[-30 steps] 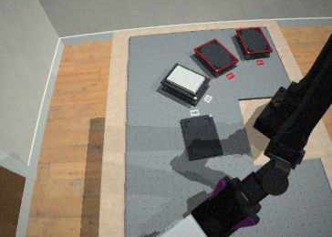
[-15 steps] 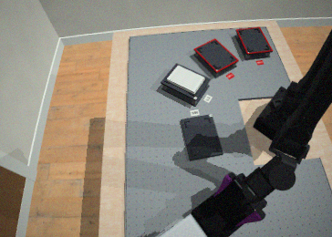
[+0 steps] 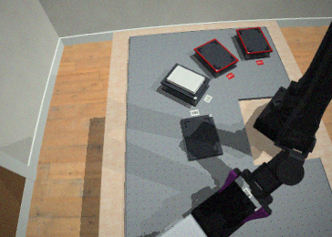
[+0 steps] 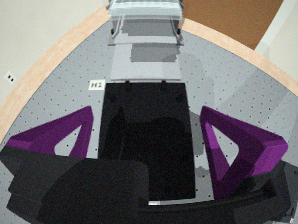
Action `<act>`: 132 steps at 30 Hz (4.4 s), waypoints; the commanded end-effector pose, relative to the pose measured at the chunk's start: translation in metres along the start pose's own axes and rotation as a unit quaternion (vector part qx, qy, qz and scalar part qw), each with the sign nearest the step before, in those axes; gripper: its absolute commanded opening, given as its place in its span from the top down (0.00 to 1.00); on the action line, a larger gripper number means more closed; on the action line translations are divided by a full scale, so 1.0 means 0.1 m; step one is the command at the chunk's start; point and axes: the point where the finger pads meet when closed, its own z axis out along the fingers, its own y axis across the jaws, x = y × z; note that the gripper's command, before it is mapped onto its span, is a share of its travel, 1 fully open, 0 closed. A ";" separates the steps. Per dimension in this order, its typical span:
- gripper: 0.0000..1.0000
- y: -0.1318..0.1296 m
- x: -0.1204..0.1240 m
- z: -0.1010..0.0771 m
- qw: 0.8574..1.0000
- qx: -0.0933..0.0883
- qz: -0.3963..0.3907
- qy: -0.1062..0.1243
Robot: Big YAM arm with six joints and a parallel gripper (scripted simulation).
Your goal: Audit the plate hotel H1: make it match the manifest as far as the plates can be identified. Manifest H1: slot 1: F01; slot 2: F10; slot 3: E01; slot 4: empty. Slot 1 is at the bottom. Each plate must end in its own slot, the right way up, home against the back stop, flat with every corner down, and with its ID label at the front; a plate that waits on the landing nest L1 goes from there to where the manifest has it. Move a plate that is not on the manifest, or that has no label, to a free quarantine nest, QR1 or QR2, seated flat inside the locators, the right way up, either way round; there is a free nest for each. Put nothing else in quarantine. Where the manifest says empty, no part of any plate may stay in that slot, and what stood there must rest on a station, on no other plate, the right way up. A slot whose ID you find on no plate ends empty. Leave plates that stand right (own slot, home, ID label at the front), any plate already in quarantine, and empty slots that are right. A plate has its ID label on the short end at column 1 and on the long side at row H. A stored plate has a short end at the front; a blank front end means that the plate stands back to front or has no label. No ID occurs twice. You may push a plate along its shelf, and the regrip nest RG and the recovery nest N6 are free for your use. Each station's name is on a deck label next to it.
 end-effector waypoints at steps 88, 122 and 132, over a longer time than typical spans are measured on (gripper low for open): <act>0.00 -0.98 -0.93 -0.79 1.000 0.001 -0.005 -0.004; 0.00 -1.94 -0.76 -1.06 0.977 0.184 0.108 -0.003; 0.00 -2.19 -0.79 -1.14 0.961 0.240 0.140 -0.005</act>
